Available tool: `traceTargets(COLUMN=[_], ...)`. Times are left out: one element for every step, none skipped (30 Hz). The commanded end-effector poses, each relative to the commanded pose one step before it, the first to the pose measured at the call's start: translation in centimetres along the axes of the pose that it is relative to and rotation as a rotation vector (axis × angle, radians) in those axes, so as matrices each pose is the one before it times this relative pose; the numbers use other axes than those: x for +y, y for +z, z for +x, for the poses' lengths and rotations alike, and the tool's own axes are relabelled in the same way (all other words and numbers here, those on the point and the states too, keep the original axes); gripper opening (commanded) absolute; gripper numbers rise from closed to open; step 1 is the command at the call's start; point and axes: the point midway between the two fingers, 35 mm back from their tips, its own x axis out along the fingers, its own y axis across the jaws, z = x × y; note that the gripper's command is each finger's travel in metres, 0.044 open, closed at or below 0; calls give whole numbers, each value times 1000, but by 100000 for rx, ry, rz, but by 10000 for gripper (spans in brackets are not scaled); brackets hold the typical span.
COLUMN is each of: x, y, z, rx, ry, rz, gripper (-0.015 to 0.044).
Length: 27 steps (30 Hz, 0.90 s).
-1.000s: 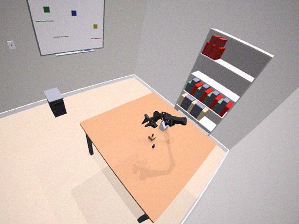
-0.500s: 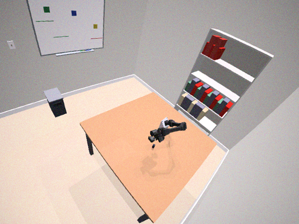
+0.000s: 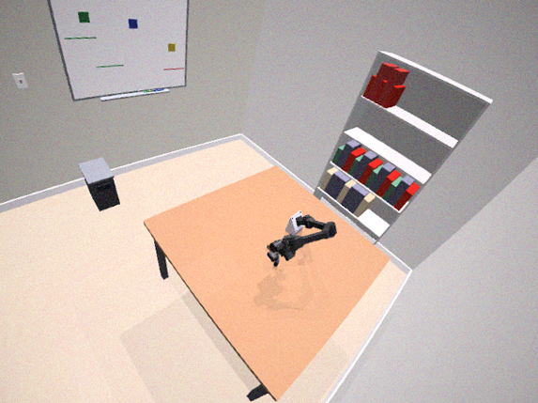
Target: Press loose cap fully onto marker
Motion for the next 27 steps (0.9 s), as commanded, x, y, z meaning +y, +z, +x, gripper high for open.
traceTargets(x=[216, 0, 0, -2, -6, -9, -10, -9, -9, -8, -7, -6, -5, -4, -3, -2, -1, 0, 1, 2, 3, 4, 4, 5, 6, 7, 8], y=[-35, 0, 0, 0, 0, 0, 0, 0, 0, 1, 1, 1, 2, 2, 2, 3, 3, 3, 3, 4, 4, 4, 4, 3, 3, 4, 4], z=[1252, 0, 0, 26, 78, 130, 160, 161, 160, 160, 160, 160, 160, 160, 160, 160, 160, 160, 160, 160, 160, 159, 159, 158, 158, 158, 157], rx=[-387, 0, 0, 2, 6, 10, 11, 10, 9, 7, 6, 5, 3, 1, 0, -2, -3, -5, -6, -8, -9, -10, -12, -7, -8, -9, -11], ry=[467, 0, 0, -1, -3, -5, -6, -6, -6, -5, -5, -5, -5, -3, -3, -2, -2, -1, -1, 0, 0, 1, 1, -2, -1, -1, -1], rz=[1010, 0, 0, 1, 3, 4, 5, 5, 5, 5, 5, 5, 5, 2, 1, 1, 1, 0, -1, -1, -1, -1, -2, 3, 3, 3, 3], gripper=[247, 247, 247, 247, 247, 247, 247, 247, 247, 247, 247, 247, 247, 247, 247, 247, 247, 247, 247, 247, 247, 247, 247, 247, 247, 247, 247])
